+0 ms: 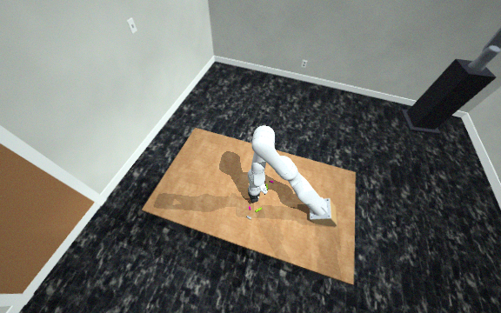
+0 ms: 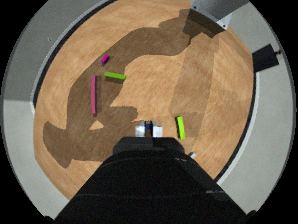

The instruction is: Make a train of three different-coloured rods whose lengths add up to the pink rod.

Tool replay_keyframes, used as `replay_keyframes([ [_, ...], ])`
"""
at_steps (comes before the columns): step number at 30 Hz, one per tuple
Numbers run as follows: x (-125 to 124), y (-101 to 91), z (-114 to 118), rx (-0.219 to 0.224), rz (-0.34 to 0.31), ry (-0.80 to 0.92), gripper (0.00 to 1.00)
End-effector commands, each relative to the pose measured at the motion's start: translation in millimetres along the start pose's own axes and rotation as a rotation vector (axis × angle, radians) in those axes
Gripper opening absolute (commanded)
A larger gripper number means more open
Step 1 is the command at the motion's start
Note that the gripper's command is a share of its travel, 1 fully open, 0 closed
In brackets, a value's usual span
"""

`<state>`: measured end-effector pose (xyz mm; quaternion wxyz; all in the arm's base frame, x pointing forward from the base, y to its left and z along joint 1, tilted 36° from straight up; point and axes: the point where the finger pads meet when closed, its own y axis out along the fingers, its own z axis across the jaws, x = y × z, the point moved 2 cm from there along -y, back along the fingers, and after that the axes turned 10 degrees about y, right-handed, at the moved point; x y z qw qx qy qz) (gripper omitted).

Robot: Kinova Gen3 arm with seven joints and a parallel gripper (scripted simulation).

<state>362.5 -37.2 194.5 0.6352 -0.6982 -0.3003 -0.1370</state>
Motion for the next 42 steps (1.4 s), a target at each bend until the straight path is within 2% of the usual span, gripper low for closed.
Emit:
replay_keyframes([
  [1, 0, -0.2, 0, 0.000, -0.001, 0.000, 0.24],
  [23, 0, 0.4, 0, 0.000, -0.001, 0.000, 0.24],
  [42, 0, 11.7, 0, 0.000, -0.001, 0.000, 0.24],
])
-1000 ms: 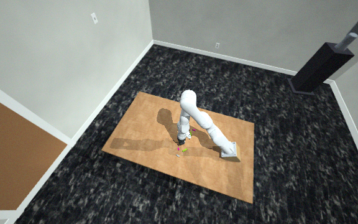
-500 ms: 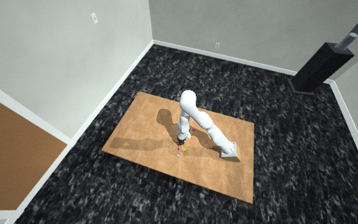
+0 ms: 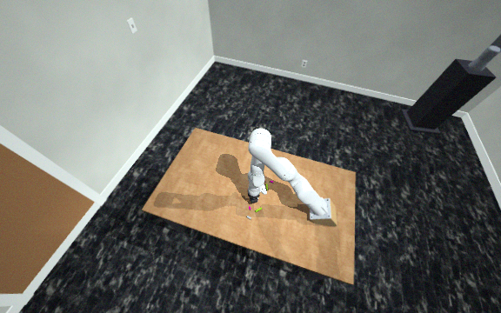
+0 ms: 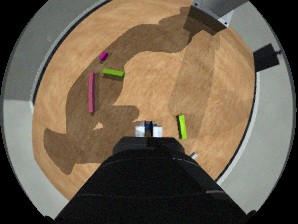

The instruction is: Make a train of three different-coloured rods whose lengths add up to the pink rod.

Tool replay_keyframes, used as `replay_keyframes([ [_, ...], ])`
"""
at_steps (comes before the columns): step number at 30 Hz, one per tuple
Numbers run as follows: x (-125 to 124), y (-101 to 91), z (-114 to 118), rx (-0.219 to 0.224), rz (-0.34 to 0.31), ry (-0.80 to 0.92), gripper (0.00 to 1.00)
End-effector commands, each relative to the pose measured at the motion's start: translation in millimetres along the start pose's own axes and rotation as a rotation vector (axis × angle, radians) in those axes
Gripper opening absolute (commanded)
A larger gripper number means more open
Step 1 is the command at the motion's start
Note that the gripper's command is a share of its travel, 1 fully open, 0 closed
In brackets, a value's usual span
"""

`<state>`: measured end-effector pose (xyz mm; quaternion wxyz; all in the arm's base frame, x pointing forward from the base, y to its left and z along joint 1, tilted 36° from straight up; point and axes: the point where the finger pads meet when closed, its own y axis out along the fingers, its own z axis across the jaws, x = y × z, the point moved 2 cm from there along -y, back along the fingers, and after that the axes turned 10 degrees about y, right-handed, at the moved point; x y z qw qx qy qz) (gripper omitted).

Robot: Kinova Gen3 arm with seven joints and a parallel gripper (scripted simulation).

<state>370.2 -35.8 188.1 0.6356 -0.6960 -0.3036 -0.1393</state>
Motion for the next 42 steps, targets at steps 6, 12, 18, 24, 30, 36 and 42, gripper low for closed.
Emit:
replay_keyframes([
  [6, -2.4, 2.2, -1.0, -0.003, 0.008, 0.000, 0.24],
  [12, -2.4, 2.2, -1.0, -0.003, 0.008, 0.000, 0.24],
  [18, -2.4, 2.2, -1.0, -0.003, 0.008, 0.000, 0.24],
  [24, -2.4, 2.2, -1.0, -0.003, 0.008, 0.000, 0.24],
  [30, -2.4, 2.2, -1.0, -0.003, 0.008, 0.000, 0.24],
  [36, -2.4, 2.2, -1.0, -0.003, 0.008, 0.000, 0.24],
  [42, -2.4, 2.2, -1.0, -0.003, 0.008, 0.000, 0.36],
])
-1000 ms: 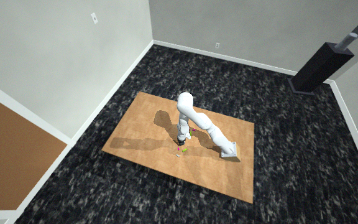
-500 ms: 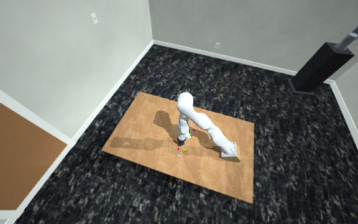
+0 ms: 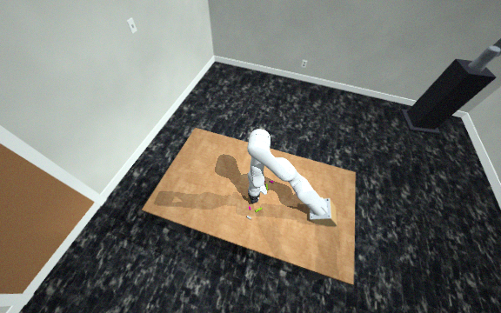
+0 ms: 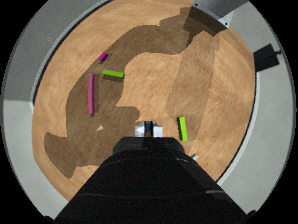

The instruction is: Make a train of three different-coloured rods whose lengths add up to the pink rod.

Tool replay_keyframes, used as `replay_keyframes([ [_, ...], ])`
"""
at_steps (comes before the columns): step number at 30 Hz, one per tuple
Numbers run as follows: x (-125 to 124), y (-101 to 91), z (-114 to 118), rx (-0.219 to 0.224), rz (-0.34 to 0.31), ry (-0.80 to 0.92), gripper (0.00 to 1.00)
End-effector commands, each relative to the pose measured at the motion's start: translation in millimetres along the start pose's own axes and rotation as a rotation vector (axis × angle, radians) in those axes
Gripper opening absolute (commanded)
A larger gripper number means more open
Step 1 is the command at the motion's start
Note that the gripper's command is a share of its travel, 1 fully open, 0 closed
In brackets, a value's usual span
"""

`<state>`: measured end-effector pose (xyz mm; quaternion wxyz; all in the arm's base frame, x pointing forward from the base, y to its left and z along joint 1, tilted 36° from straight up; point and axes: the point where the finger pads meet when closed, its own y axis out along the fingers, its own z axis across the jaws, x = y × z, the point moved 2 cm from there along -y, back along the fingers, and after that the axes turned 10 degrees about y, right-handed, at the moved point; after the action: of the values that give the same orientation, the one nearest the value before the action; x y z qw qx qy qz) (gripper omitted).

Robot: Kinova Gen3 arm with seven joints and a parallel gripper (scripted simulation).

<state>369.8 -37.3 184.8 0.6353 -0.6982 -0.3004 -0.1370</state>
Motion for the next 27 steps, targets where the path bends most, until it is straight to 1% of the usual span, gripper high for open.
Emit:
replay_keyframes([
  [1, 0.2, -0.2, -0.1, 0.000, -0.001, 0.000, 0.36],
  [2, 0.2, -0.2, -0.1, 0.000, -0.001, 0.000, 0.36],
  [3, 0.2, -0.2, -0.1, 0.000, -0.001, 0.000, 0.42],
  [5, 0.2, -0.2, -0.1, 0.000, -0.001, 0.000, 0.42],
  [6, 0.2, -0.2, -0.1, 0.000, -0.001, 0.000, 0.48],
  [8, 0.2, -0.2, -0.1, 0.000, -0.001, 0.000, 0.48],
  [9, 0.2, -0.2, -0.1, 0.000, -0.001, 0.000, 0.54],
  [27, 0.2, -2.9, -0.1, 0.000, -0.001, 0.000, 0.54],
])
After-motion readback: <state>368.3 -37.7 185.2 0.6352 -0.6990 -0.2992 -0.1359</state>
